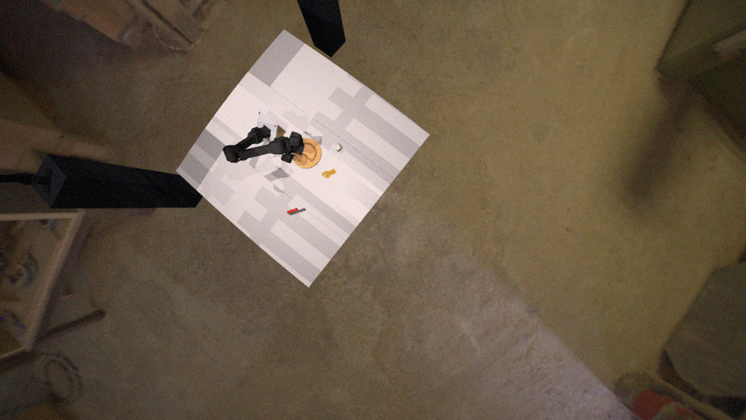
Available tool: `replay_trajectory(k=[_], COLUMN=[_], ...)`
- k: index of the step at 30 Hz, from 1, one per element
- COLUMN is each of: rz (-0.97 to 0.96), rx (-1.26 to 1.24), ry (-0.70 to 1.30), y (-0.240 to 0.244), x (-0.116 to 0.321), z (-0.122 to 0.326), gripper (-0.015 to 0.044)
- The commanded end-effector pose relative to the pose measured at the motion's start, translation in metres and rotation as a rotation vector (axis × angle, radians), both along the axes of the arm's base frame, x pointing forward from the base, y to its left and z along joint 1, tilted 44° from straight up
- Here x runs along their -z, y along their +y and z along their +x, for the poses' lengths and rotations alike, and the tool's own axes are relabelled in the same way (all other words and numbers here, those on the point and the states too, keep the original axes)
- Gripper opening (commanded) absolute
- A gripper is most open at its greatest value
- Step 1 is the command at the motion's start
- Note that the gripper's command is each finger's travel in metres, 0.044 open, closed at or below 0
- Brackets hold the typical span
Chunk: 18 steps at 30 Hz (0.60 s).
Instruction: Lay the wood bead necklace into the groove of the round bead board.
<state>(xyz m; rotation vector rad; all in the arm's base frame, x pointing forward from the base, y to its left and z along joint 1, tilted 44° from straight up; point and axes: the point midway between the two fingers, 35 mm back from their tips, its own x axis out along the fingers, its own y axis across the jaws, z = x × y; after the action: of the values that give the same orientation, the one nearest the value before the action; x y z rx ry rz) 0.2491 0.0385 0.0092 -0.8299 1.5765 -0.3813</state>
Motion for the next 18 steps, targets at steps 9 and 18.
replay_trajectory(k=[9,18], rz=[0.007,0.005], rx=[-0.017,-0.017], ry=[0.019,0.022], y=[-0.003,-0.012], x=[0.006,0.014], z=[0.001,0.001], gripper=[0.0120,0.0120])
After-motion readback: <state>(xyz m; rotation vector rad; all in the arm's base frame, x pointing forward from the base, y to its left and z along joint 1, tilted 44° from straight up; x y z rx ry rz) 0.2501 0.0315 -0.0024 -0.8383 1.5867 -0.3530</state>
